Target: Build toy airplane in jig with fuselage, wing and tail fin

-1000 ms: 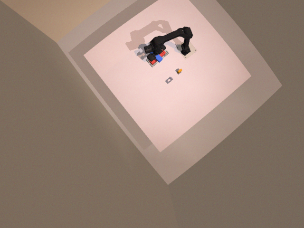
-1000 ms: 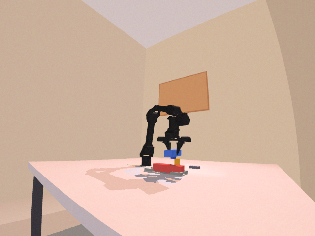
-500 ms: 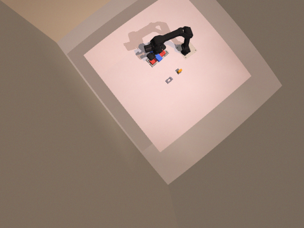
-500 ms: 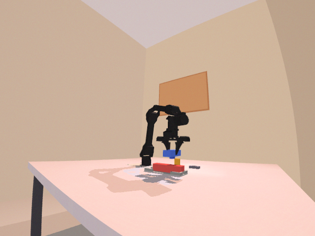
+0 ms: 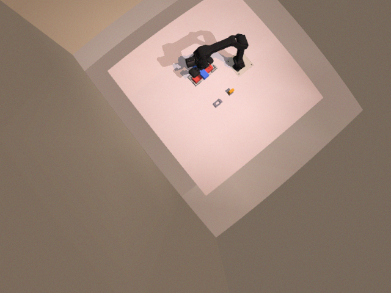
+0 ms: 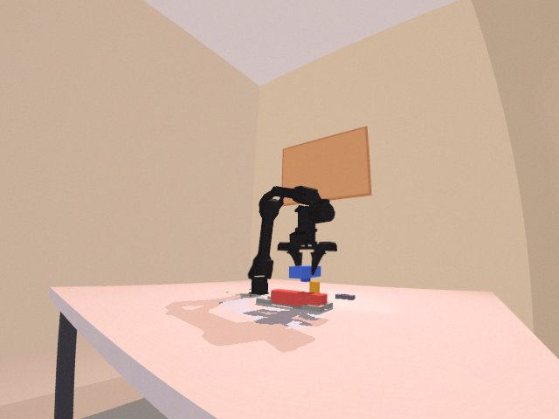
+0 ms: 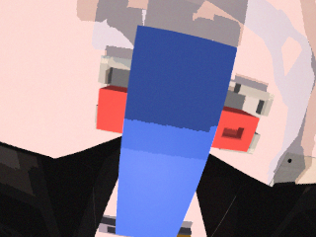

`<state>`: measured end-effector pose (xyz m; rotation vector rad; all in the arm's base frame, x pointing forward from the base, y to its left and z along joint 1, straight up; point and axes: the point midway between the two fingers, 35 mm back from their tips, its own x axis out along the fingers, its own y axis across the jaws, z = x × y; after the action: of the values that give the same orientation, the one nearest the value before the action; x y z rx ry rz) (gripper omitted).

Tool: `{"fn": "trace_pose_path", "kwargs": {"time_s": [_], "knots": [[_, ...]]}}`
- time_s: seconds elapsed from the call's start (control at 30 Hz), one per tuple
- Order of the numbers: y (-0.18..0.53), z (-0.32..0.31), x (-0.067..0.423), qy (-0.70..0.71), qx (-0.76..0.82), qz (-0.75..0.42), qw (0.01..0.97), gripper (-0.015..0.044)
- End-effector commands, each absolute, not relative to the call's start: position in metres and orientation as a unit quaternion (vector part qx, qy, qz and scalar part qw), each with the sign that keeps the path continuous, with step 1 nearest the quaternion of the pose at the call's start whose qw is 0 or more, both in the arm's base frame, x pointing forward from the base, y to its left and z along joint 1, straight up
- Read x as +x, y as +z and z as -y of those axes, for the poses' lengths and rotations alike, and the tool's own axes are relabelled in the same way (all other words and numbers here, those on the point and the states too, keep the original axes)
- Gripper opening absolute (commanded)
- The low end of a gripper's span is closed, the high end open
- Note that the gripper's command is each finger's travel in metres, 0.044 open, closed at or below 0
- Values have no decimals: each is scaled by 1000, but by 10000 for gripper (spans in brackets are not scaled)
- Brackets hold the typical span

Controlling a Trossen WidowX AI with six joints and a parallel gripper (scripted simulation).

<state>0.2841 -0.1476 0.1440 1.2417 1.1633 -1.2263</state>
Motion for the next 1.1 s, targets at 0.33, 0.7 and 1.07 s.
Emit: {"fn": "trace_pose_path", "kwargs": {"time_s": [0.33,0.7,1.07], "knots": [[127,149,285,-508,514,-478,499,195],[109,150,285,-508,514,-478,499,195],[107,149,285,-507,514,-479,499,175]]}}
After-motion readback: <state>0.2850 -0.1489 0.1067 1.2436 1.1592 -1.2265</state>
